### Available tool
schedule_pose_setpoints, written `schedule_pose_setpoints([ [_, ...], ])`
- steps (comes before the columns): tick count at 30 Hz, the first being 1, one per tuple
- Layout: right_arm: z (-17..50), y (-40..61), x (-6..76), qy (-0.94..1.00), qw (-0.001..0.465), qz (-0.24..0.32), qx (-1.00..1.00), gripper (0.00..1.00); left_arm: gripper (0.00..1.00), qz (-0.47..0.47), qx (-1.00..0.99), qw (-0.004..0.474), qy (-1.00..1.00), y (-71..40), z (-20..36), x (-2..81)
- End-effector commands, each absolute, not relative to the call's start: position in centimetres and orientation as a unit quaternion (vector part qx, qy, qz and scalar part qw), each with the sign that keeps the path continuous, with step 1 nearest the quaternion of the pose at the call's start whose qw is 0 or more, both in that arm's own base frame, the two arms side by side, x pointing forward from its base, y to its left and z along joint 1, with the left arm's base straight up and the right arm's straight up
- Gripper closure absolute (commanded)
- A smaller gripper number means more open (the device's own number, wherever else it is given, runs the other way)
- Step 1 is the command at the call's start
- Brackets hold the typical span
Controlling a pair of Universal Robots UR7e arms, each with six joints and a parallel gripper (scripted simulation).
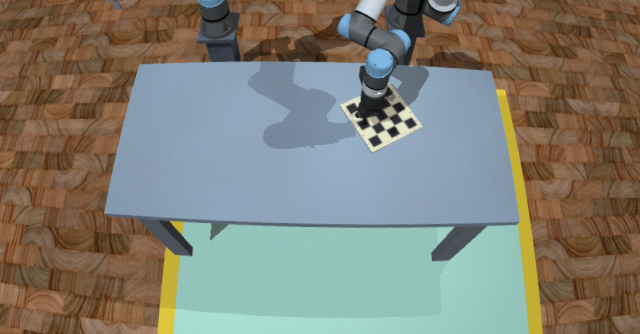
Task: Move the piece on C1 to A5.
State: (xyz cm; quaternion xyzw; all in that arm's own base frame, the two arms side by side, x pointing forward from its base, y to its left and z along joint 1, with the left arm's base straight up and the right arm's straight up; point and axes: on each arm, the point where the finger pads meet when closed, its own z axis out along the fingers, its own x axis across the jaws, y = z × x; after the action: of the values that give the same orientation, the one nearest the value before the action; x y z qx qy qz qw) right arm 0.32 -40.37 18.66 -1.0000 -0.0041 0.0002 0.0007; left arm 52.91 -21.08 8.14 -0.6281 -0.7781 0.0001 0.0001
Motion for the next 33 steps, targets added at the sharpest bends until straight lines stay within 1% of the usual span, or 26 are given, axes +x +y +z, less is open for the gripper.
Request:
schedule_pose_setpoints([
  [1, 18.7, -40.4, 0.3, -0.004, 0.0, 0.0, -1.0, 0.0, 0.27, 0.0, -0.628, -0.001, -0.778, -21.1, 7.5, 53.0],
  [33, 18.7, -40.4, 0.3, -0.004, 0.0, 0.0, -1.0, 0.0, 0.27, 0.0, -0.628, -0.001, -0.778, -21.1, 6.5, 53.0],
])
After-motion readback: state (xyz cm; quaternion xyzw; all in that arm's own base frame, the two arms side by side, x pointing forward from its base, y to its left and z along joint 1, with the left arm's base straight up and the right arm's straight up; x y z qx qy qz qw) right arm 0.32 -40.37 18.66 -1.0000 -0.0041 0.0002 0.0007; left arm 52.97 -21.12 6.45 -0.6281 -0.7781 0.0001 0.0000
